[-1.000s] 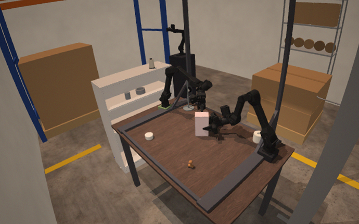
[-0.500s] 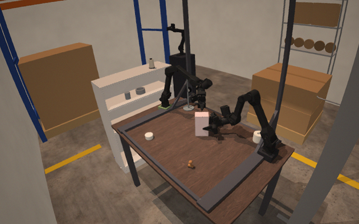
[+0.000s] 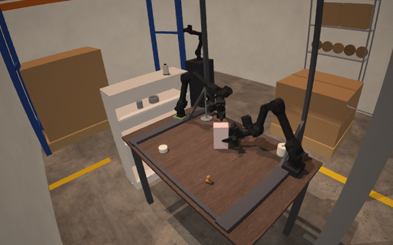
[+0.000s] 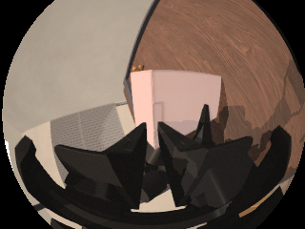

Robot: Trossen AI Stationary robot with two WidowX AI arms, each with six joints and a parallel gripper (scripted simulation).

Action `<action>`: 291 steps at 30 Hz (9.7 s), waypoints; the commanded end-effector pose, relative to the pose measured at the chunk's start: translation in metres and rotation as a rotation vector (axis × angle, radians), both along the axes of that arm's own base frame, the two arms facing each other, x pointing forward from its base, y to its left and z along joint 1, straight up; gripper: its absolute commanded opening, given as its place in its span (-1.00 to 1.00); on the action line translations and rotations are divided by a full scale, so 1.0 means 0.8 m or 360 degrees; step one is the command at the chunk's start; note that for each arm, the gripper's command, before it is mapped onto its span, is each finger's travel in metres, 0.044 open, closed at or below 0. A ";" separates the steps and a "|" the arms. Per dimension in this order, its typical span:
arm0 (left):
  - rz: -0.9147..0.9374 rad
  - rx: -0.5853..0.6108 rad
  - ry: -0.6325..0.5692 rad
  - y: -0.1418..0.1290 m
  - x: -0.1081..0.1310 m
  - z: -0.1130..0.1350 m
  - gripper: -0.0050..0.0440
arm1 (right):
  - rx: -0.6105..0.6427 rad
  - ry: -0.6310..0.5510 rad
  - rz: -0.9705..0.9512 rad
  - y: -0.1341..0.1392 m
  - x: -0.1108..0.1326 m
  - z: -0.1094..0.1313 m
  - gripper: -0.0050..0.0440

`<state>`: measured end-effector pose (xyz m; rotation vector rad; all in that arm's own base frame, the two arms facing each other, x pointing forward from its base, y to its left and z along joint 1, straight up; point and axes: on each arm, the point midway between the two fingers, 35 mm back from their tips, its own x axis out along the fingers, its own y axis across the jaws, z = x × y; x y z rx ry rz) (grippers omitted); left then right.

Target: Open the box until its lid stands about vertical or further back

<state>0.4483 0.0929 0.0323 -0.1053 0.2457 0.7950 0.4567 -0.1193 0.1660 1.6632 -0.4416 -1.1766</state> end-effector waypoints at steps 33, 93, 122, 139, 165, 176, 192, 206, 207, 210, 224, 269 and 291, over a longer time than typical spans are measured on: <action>-0.0008 -0.0002 -0.0044 -0.001 0.005 0.013 0.49 | -0.0003 -0.0046 -0.0006 -0.008 0.005 -0.003 -0.59; -0.0008 -0.0002 -0.0044 -0.001 0.005 0.013 0.49 | -0.0006 -0.0048 -0.0006 -0.032 0.017 -0.002 -0.59; -0.0008 -0.0002 -0.0044 -0.001 0.005 0.013 0.49 | -0.0006 -0.0048 -0.0006 -0.032 0.017 -0.002 -0.59; -0.0008 -0.0002 -0.0044 -0.001 0.005 0.013 0.49 | -0.0006 -0.0048 -0.0006 -0.032 0.017 -0.002 -0.59; -0.0008 -0.0002 -0.0044 -0.001 0.005 0.013 0.49 | -0.0005 -0.0047 -0.0006 -0.024 0.011 -0.002 -0.59; -0.0008 -0.0002 -0.0044 -0.001 0.005 0.013 0.49 | -0.0005 -0.0047 -0.0006 -0.024 0.011 -0.002 -0.59; -0.0008 -0.0002 -0.0044 -0.001 0.005 0.013 0.49 | -0.0005 -0.0047 -0.0006 -0.024 0.011 -0.002 -0.59; -0.0008 -0.0002 -0.0044 -0.001 0.005 0.013 0.49 | -0.0005 -0.0047 -0.0006 -0.024 0.011 -0.002 -0.59; -0.0008 -0.0002 -0.0044 -0.001 0.005 0.013 0.49 | -0.0005 -0.0047 -0.0006 -0.024 0.011 -0.002 -0.59; -0.0008 -0.0002 -0.0044 -0.001 0.005 0.013 0.49 | -0.0005 -0.0047 -0.0006 -0.024 0.011 -0.002 -0.59; -0.0008 -0.0002 -0.0044 -0.001 0.005 0.013 0.49 | -0.0005 -0.0047 -0.0006 -0.024 0.011 -0.002 -0.59; -0.0008 -0.0002 -0.0044 -0.001 0.005 0.013 0.49 | -0.0011 -0.0033 -0.0003 -0.023 0.010 0.012 -0.59; -0.0008 -0.0002 -0.0044 -0.001 0.005 0.013 0.49 | -0.0011 -0.0033 -0.0003 -0.023 0.010 0.012 -0.59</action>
